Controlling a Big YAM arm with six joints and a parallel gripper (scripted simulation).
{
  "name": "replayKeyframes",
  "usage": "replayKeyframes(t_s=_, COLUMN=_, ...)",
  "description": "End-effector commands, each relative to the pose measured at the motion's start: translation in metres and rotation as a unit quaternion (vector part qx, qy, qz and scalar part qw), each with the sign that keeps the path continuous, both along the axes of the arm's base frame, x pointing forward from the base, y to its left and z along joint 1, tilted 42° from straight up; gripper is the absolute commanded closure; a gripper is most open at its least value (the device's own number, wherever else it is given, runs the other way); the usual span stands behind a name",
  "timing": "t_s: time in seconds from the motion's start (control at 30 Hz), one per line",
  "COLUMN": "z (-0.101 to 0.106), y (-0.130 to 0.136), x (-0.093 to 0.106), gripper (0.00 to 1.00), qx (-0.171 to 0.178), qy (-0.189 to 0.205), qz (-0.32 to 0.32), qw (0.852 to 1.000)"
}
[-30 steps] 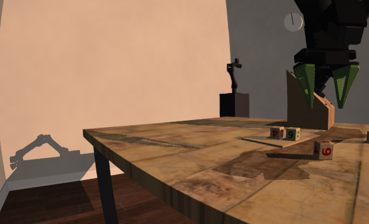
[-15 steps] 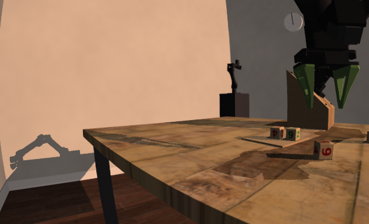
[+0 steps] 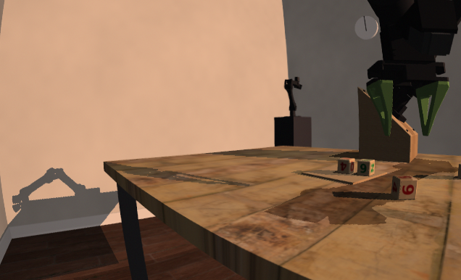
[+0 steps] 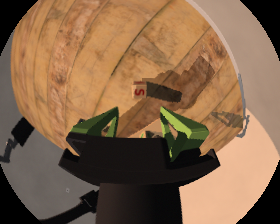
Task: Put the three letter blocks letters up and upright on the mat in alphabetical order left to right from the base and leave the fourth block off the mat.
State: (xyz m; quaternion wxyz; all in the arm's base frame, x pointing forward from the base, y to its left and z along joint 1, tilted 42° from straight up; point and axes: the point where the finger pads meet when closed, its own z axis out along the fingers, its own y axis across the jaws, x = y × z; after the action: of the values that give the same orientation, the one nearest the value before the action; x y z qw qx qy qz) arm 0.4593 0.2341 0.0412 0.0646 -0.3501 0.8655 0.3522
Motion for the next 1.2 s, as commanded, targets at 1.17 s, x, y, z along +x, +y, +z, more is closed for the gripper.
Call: replayKeyframes(t_s=1.17, z=-0.031, y=0.03, x=-0.005, gripper=0.35, qx=-0.001, qy=0.0, qz=0.0, qw=1.0)
